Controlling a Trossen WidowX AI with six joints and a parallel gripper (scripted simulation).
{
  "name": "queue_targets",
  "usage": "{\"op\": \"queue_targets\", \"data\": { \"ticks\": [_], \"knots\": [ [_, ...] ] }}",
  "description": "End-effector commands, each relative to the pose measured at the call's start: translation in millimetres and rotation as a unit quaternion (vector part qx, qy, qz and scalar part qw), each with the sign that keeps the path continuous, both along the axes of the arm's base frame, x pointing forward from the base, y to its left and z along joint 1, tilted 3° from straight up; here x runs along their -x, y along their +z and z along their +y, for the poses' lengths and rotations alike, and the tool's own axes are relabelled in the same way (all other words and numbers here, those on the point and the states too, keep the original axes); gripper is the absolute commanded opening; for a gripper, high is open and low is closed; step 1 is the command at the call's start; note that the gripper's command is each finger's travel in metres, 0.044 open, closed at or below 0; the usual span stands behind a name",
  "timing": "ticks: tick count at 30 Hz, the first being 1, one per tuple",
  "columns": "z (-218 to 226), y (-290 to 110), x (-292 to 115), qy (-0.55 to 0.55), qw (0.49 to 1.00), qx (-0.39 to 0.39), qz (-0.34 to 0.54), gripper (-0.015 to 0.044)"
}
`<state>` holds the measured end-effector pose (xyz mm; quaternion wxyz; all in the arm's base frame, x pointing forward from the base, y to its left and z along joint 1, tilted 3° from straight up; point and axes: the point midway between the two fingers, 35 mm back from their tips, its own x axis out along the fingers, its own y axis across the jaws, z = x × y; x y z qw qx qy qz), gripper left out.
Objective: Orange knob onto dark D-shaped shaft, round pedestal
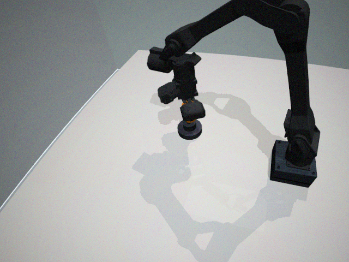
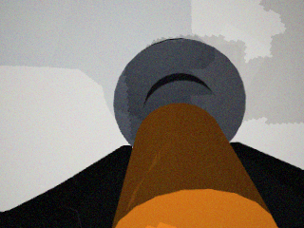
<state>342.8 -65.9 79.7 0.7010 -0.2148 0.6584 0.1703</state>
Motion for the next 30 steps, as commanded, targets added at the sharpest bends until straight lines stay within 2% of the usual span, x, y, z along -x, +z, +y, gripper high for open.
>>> {"op": "queue_targets", "data": {
  "ticks": [1,30],
  "knots": [
    [0.0,2.9,-2.0,0.006,1.0,0.0,-0.004,0.0],
    [-0.3,-3.9,-5.3,0.006,1.0,0.0,-0.005,0.0]
  ]
}}
